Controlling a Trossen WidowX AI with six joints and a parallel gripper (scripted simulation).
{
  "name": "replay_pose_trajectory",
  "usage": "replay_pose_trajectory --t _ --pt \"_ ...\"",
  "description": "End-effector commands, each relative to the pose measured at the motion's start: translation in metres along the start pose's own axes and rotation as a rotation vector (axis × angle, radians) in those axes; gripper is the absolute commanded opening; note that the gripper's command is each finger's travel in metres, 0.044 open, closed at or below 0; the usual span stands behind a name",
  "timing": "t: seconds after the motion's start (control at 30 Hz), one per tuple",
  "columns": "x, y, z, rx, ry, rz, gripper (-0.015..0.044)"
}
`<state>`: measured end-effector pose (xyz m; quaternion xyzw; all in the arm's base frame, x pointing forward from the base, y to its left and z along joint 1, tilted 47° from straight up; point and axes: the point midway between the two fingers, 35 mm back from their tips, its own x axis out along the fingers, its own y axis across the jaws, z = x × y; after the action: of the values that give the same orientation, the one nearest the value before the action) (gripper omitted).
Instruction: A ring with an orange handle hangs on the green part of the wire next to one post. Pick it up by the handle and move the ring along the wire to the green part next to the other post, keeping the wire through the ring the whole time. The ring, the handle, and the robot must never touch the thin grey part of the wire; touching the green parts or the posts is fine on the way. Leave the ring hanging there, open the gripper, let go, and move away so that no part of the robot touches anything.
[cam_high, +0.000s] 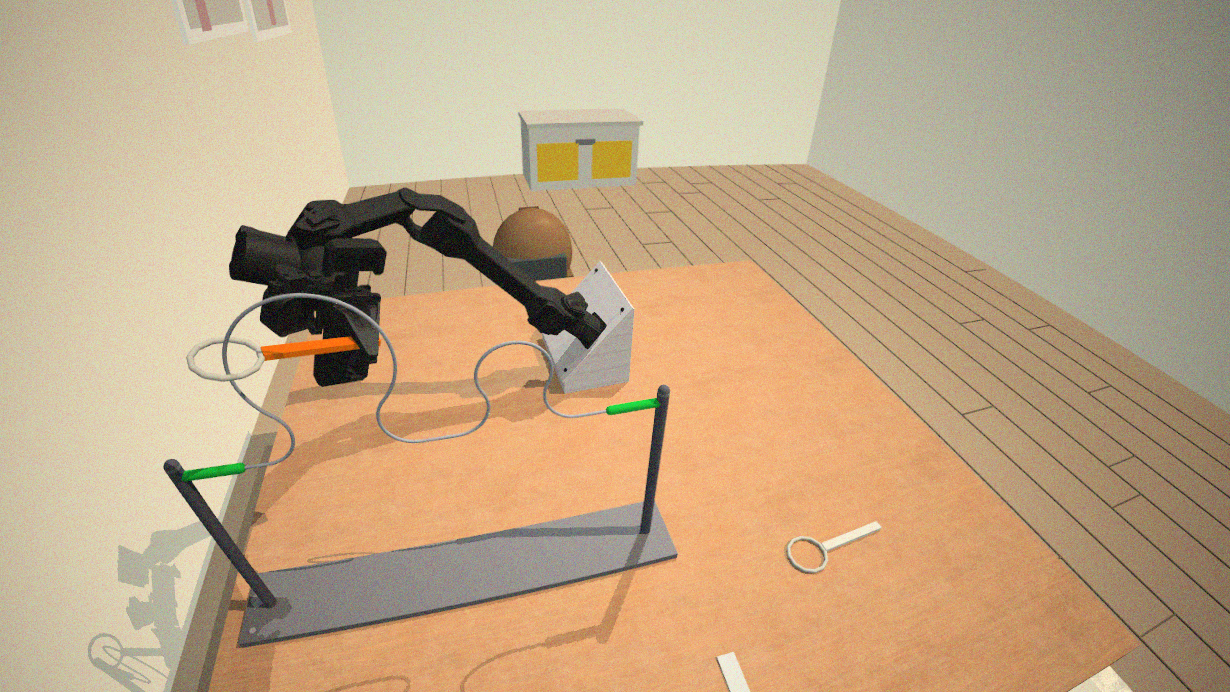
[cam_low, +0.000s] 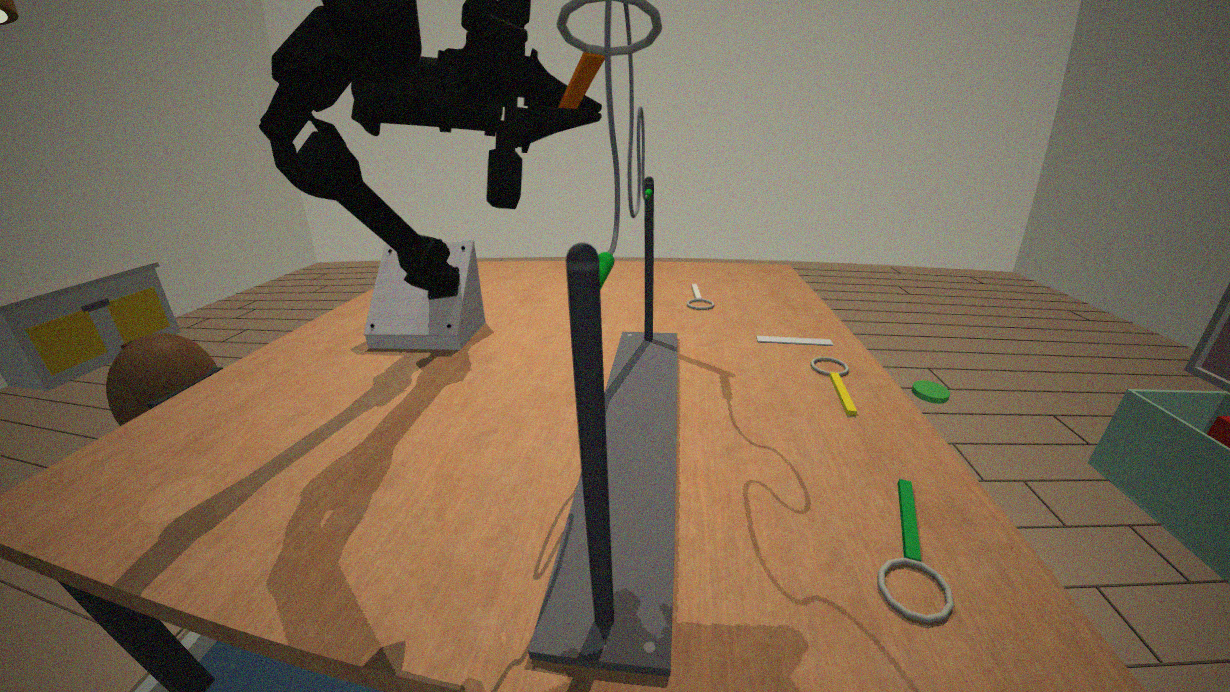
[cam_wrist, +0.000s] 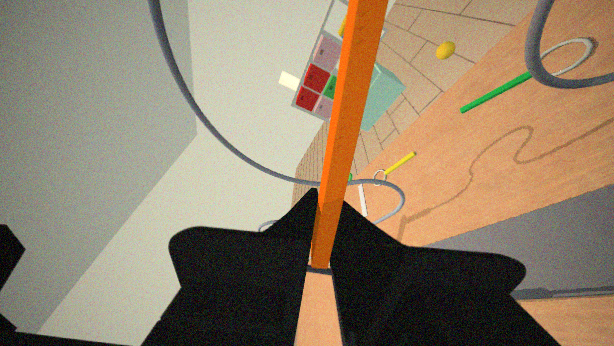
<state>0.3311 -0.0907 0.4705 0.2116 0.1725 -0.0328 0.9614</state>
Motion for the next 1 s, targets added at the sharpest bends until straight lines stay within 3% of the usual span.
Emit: replay_pose_trajectory --t 0.0,0.97 --pt "-0.001 -0.001 0.001 -0.055 -0.004 -0.023 -0.0150" --pt "-0.002 -0.015 0.004 -0.382 -0.010 -0.188 -0.0150"
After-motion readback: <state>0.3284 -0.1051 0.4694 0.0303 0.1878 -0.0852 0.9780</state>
